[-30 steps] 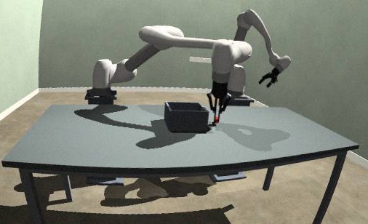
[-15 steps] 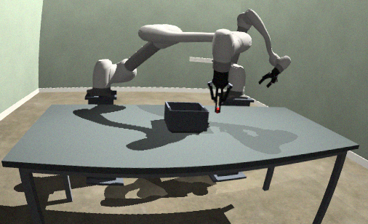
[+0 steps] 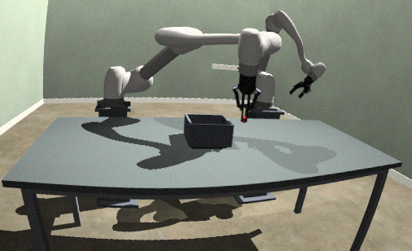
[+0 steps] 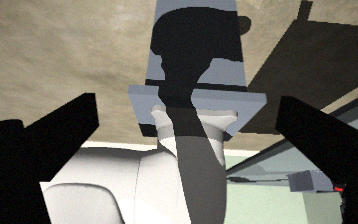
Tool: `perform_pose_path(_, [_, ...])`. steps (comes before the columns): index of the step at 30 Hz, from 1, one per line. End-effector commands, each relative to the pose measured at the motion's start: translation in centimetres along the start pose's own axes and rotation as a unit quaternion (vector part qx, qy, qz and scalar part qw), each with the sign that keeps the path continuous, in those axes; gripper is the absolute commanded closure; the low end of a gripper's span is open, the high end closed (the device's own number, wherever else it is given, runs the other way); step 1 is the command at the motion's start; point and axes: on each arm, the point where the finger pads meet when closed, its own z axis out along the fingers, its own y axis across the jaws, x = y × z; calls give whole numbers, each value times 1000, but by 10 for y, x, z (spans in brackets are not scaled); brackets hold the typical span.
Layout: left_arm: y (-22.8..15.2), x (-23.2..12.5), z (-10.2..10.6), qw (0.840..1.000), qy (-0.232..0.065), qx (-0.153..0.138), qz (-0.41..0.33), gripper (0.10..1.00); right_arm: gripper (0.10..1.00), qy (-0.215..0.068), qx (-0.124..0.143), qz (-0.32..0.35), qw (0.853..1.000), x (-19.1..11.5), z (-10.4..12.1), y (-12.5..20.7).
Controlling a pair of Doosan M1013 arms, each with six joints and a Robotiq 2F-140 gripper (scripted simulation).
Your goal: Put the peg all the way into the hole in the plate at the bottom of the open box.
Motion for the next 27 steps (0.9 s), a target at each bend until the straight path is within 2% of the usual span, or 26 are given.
perform_pose_path(1, [0, 0, 0, 1000, 0, 0, 0, 98, 999, 0, -1, 0, 1000, 4, -11, 0])
perform_pose_path(7, [0, 0, 0, 1000, 0, 0, 0, 98, 999, 0, -1, 0, 1000, 9, -26, 0])
perform_pose_path(18, [0, 0, 0, 1000, 0, 0, 0, 98, 999, 0, -1, 0, 1000, 13, -25, 1])
perform_pose_path(27, [0, 0, 0, 1000, 0, 0, 0, 98, 999, 0, -1, 0, 1000, 33, -17, 2])
